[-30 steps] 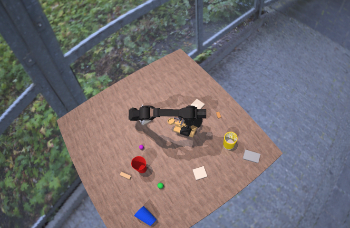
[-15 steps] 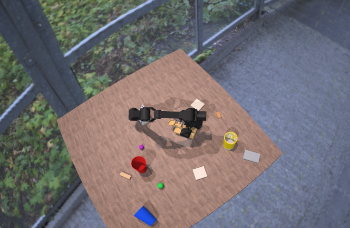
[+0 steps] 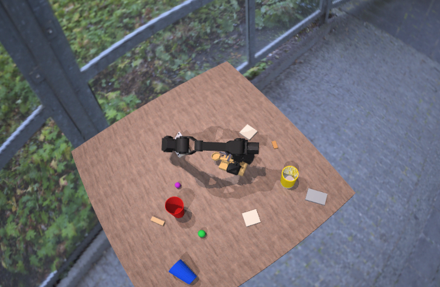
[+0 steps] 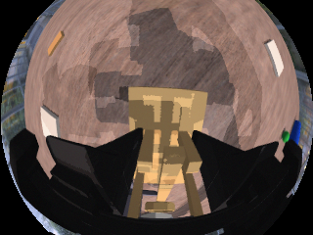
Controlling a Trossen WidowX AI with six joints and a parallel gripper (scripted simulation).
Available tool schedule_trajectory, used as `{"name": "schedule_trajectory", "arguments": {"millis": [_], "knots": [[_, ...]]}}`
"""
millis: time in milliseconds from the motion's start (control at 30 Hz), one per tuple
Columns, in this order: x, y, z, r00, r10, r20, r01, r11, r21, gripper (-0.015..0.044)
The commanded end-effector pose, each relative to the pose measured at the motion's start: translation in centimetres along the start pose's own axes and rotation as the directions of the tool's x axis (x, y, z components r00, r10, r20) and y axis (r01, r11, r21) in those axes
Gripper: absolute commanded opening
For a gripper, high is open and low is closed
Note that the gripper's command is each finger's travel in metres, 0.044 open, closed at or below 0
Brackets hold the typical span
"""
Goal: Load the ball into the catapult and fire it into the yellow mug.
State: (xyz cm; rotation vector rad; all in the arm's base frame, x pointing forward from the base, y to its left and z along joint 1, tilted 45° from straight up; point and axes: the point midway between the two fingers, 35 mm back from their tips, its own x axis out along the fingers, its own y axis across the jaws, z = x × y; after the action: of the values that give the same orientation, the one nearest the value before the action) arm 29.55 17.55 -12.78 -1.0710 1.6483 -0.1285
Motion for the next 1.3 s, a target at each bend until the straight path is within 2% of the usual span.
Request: {"name": "schedule_trajectory", "arguments": {"millis": [0, 33, 500, 600, 800, 933, 967, 1100, 1200, 1267], "knots": [[-0.1, 0.0, 0.0, 1.0, 0.0, 0.001, 0.0, 1.0, 0.003, 0.0], [-0.1, 0.0, 0.0, 1.0, 0.0, 0.001, 0.0, 1.0, 0.003, 0.0], [-0.1, 0.0, 0.0, 1.0, 0.0, 0.001, 0.0, 1.0, 0.003, 0.0368], [-1.9, 0.0, 0.3, 1.0, 0.002, 0.002, -0.002, 1.0, 0.002, 0.044], [-9.3, 0.1, 0.1, 1.0, 0.004, 0.002, -0.004, 1.0, -0.002, 0.044], [-10.1, 0.1, 0.0, 1.0, 0.004, 0.001, -0.004, 1.0, -0.002, 0.044], [-8.8, 0.2, 0.3, 1.0, 0.001, 0.017, -0.001, 1.0, -0.007, 0.044], [-9.1, 0.2, 0.3, 1.0, 0.002, 0.021, -0.001, 1.0, -0.01, 0.044], [-13.1, 0.3, -0.1, 0.997, 0.012, 0.077, -0.009, 0.999, -0.046, 0.044], [-14.3, 0.3, -0.3, 0.995, 0.016, 0.094, -0.011, 0.998, -0.058, 0.044]]}}
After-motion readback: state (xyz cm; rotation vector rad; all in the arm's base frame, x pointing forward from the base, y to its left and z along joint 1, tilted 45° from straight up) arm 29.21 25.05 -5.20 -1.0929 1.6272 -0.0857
